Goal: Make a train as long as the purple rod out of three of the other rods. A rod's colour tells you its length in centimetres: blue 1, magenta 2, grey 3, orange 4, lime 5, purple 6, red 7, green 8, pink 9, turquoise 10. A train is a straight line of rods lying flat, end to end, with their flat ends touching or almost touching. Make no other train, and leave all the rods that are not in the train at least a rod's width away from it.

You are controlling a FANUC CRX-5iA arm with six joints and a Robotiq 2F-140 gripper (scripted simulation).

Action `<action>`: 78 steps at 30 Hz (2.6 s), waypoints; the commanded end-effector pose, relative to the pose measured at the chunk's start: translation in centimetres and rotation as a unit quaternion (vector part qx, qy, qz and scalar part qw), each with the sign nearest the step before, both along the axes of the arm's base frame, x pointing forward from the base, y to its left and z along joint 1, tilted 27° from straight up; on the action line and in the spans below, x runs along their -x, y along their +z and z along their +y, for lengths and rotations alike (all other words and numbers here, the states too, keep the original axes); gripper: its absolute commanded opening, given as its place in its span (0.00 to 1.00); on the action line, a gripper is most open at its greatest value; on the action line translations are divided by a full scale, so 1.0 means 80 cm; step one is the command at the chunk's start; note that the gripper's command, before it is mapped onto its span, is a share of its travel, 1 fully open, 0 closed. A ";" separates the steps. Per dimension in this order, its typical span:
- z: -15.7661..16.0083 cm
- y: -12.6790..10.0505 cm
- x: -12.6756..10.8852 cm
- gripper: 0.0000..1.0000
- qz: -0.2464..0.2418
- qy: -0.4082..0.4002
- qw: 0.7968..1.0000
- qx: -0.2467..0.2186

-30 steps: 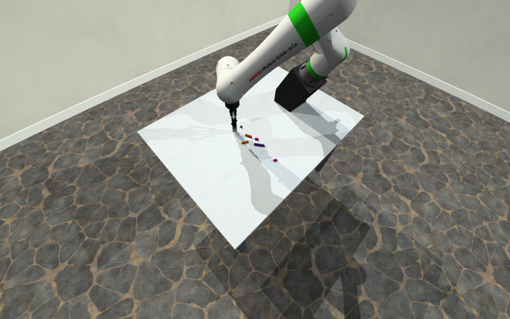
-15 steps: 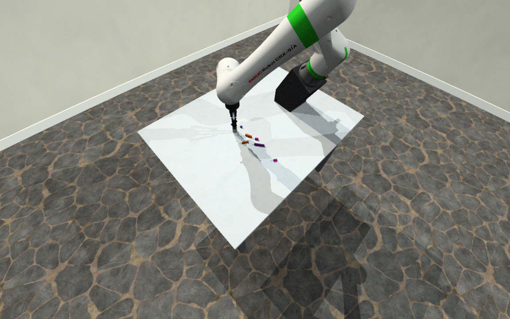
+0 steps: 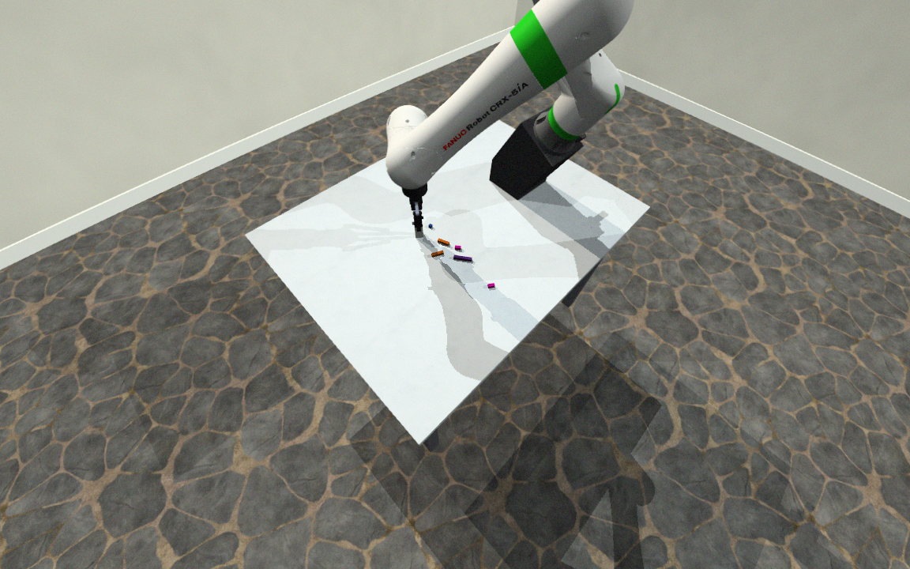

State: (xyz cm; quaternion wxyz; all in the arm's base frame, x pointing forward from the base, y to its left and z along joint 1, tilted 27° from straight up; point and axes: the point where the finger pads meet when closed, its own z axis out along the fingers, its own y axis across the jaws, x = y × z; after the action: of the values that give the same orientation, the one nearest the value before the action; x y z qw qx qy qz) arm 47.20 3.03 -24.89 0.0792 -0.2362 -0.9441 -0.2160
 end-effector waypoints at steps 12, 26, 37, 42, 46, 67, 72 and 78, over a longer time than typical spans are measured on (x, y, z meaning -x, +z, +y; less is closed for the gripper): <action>0.000 0.000 0.000 0.03 0.000 0.000 1.000 0.000; 0.000 0.000 0.000 0.03 0.000 0.000 1.000 0.000; 0.000 0.000 0.000 0.08 0.000 0.000 1.000 0.000; 0.000 0.000 0.000 0.10 0.000 0.000 1.000 0.000; 0.000 0.000 0.000 0.12 0.000 0.000 1.000 0.000; -0.010 0.020 -0.001 0.15 0.000 0.000 1.000 0.000; -0.024 0.048 -0.003 0.15 0.000 0.000 1.000 0.000; -0.036 0.073 -0.004 0.15 0.000 0.000 1.000 0.000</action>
State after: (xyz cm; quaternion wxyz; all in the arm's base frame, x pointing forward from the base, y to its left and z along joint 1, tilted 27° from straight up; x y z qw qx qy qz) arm 47.47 0.38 -19.60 0.0792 -0.2363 -0.9441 -0.2159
